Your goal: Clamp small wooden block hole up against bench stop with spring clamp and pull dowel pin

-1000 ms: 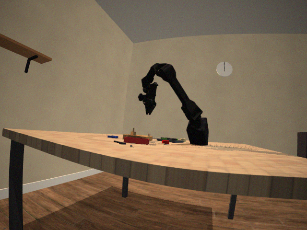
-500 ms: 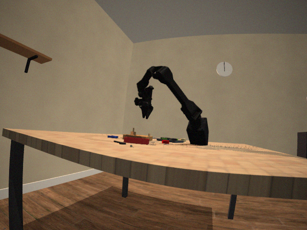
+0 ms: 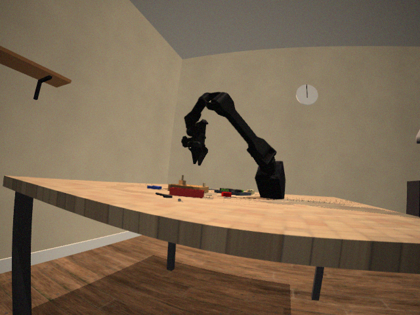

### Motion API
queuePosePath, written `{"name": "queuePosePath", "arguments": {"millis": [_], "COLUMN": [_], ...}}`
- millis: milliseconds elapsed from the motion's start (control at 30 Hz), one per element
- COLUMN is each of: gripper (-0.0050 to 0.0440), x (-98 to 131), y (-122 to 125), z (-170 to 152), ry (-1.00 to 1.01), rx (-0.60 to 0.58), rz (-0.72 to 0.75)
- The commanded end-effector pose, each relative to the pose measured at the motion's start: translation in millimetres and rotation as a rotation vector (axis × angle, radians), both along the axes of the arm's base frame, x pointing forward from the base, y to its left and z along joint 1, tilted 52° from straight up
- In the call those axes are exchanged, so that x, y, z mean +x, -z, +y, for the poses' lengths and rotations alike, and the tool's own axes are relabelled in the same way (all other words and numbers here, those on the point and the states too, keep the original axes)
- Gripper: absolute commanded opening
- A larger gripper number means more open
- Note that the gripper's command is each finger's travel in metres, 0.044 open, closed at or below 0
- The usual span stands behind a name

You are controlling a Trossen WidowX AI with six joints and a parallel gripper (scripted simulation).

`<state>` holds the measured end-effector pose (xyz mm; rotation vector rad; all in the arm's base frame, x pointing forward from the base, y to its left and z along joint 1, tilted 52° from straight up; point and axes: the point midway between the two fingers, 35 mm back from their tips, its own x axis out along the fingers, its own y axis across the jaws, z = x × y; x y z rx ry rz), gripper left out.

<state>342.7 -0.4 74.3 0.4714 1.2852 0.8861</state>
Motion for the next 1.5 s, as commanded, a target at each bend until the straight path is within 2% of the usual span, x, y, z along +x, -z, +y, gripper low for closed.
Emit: {"name": "queuePosePath", "arguments": {"millis": [0, 500, 567, 1067, 1133, 1467], "gripper": [0.042, 0.027, 0.027, 0.012, 0.012, 0.002], "x": [1.1, 13.0, 13.0, 24.8, 24.8, 32.6], "y": [-0.3, -1.9, -1.9, -3.6, -3.6, -4.8], "z": [0.7, 5.7, 5.7, 11.4, 11.4, 15.6], "ry": [0.006, 0.125, 0.125, 0.247, 0.247, 0.328], "rx": [0.004, 0.007, 0.007, 0.011, 0.011, 0.014], "rz": [0.007, 0.158, 0.158, 0.311, 0.311, 0.413]}}
